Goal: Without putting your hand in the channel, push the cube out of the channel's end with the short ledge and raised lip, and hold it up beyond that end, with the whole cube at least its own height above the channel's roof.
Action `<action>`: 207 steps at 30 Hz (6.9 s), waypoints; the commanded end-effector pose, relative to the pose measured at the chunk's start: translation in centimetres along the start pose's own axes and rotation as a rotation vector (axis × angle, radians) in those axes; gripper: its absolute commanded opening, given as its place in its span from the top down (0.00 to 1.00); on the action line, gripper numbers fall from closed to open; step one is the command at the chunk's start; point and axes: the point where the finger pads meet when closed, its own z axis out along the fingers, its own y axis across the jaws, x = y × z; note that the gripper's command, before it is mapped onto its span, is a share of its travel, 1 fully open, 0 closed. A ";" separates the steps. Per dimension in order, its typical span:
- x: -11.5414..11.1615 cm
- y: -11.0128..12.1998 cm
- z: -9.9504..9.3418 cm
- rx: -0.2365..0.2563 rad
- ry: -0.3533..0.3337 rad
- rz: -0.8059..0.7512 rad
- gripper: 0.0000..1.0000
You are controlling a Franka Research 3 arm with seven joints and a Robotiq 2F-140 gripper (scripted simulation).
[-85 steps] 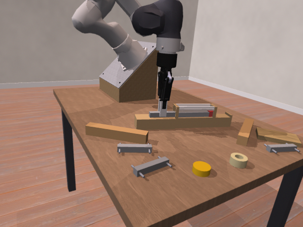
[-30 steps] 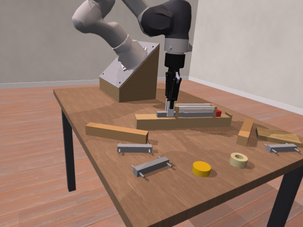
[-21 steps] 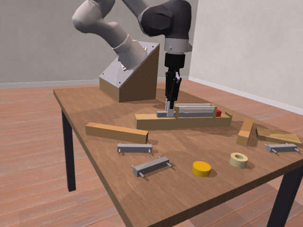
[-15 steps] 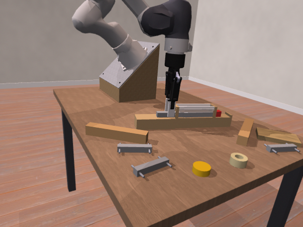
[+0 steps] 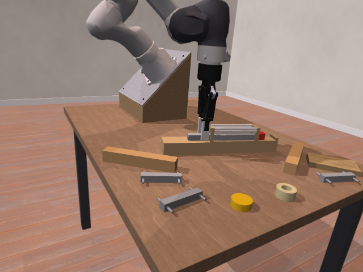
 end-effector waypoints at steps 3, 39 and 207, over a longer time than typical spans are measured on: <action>0.1 0.0 -0.1 0.000 0.001 0.004 0.77; 0.1 0.0 -6.7 0.000 0.001 0.004 0.77; 20.1 1.3 -7.2 -0.004 0.004 0.001 1.00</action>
